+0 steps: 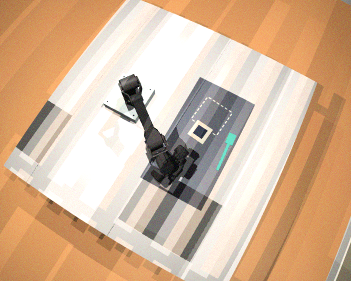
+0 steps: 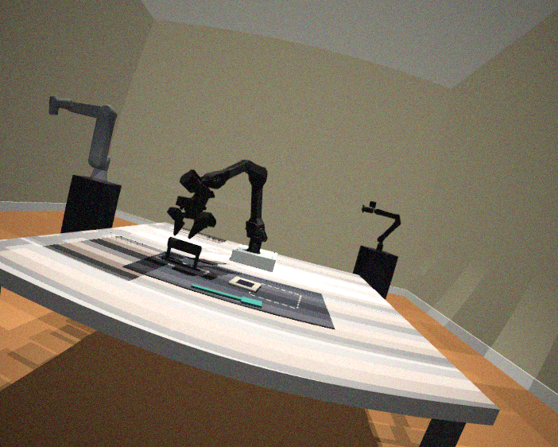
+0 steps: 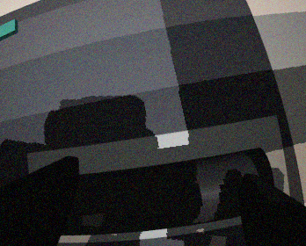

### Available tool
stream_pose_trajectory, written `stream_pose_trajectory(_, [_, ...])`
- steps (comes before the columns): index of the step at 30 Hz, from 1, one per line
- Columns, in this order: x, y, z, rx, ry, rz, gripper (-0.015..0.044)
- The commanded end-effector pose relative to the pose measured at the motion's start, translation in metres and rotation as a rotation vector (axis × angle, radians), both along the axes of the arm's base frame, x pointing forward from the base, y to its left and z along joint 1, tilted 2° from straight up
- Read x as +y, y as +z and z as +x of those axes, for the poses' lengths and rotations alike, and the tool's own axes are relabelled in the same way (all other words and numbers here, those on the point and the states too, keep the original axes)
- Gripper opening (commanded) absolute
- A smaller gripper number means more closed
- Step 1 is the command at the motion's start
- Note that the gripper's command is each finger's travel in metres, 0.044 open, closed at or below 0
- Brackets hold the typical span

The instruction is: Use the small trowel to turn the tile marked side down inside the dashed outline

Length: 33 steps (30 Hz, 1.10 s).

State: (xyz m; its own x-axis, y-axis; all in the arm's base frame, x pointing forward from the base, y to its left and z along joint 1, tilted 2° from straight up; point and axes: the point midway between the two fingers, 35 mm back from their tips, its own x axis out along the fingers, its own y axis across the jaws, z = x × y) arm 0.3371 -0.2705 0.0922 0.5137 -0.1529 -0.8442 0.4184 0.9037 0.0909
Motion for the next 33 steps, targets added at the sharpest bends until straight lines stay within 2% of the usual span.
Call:
stream_pose_trajectory(1, [0.002,-0.004,-0.003,-0.051,-0.099,0.062,0.0300])
stream_pose_trajectory(14, [0.009,-0.012,-0.012,-0.234,-0.426,0.290,0.0300])
stream_pose_trajectory(33, [0.035,-0.022,-0.029,-0.461,-0.847,0.722,0.0300])
